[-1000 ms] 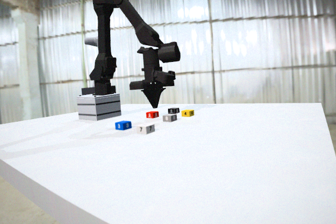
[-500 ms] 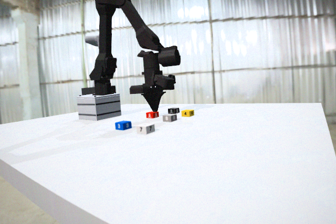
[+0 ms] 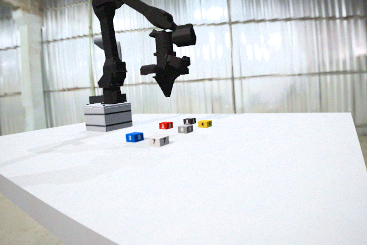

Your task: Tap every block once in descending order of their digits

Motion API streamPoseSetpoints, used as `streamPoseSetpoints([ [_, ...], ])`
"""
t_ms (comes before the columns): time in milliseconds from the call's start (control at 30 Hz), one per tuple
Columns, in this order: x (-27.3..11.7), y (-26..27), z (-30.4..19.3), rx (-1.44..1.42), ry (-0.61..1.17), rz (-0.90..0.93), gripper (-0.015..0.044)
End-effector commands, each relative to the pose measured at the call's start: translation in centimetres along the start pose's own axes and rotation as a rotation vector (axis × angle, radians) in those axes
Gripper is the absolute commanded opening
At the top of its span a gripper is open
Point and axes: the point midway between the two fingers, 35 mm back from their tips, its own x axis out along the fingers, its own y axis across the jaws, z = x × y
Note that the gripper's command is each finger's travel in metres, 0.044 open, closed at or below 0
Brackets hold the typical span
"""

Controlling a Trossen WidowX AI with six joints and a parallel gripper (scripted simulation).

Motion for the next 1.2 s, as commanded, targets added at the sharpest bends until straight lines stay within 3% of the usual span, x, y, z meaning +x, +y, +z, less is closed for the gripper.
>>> streamPoseSetpoints([
  [0,-2.4,-0.1,-0.2,0.004,-0.012,-0.003,0.0020],
  [167,-2.5,-0.4,0.6,0.004,-0.012,-0.003,0.0020],
  [467,-2.8,-5.5,10.4,0.004,-0.021,-0.008,0.0020],
  [667,-2.0,-5.6,10.6,0.008,-0.019,-0.007,0.0020],
  [900,5.2,-5.7,10.7,0.005,-0.020,-0.008,0.0020],
  [1167,5.9,-5.7,10.7,0.004,-0.021,-0.009,0.0020],
])
